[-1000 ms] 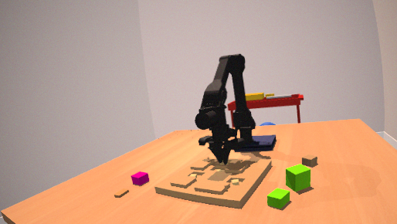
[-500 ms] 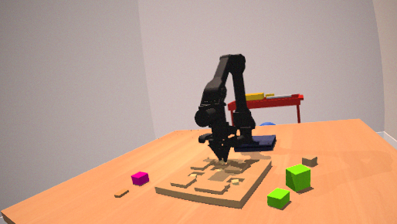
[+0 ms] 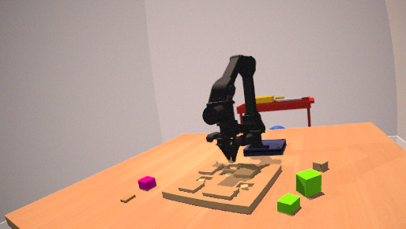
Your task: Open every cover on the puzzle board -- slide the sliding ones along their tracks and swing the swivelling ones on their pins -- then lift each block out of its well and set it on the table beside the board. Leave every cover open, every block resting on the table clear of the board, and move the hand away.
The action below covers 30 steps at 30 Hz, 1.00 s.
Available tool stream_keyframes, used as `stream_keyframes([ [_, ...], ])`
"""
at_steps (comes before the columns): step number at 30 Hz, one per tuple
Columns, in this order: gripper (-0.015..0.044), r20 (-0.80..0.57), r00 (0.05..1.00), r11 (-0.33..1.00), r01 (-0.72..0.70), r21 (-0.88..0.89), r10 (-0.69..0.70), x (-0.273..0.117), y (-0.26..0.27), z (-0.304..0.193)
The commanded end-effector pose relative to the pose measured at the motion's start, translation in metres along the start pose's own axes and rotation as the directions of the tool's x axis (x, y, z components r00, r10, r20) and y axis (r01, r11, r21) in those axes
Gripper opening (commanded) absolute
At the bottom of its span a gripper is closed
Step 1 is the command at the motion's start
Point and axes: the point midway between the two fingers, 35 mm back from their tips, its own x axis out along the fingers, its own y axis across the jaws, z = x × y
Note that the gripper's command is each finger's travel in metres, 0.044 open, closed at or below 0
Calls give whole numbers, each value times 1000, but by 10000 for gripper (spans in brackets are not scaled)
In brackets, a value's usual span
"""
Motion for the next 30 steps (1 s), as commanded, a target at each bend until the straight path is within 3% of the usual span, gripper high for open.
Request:
stream_keyframes([
  [1,80,-4,1000,1000,-1,1,1,-7,0,-1],
  [30,80,-4,1000,1000,-2,1,2,-66,0,0],
])
